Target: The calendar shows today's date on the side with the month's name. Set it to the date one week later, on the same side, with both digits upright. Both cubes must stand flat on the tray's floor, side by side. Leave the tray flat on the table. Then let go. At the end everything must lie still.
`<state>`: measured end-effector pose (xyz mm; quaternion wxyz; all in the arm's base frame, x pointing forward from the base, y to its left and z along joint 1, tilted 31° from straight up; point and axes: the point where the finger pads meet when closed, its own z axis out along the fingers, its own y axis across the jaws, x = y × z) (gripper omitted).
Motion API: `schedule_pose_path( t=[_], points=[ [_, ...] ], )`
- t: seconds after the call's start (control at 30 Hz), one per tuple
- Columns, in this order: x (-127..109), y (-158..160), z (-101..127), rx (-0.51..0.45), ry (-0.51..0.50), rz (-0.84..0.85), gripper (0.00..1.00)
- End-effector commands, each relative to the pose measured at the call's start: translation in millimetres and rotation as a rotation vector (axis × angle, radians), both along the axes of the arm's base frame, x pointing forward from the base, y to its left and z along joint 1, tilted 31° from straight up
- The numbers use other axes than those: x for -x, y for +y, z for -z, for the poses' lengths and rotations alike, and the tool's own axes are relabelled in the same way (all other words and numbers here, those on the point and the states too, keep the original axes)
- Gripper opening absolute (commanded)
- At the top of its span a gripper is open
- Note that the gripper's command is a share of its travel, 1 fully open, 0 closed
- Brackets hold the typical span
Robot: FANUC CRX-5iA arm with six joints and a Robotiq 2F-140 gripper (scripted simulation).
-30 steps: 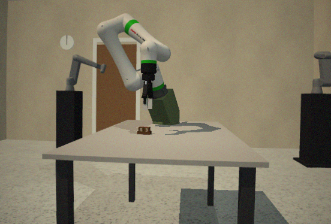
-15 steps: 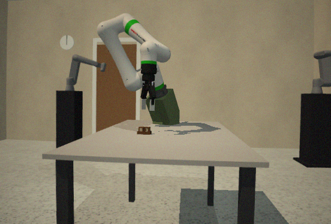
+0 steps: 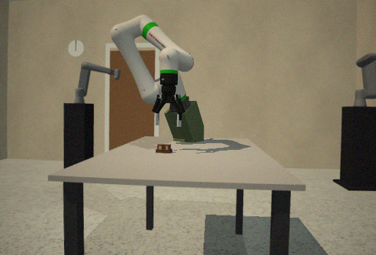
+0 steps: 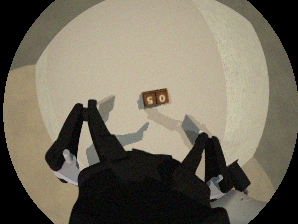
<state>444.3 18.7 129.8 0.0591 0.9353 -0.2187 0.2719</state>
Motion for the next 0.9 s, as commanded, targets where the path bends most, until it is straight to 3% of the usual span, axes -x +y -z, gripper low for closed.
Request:
schedule_pose_path(
  t=[0.0,0.53,0.63,0.87],
  points=[
    [-0.4,-0.2,0.6,0.054,0.044,-0.118,1.00],
    [-2.2,-1.0,4.2,0.346,0.180,-0.638,1.00],
    [-2.2,-1.0,4.3,0.352,0.183,-0.649,1.00],
    [-3.2,-1.4,6.2,0.511,0.257,-0.931,1.00]
  ],
)
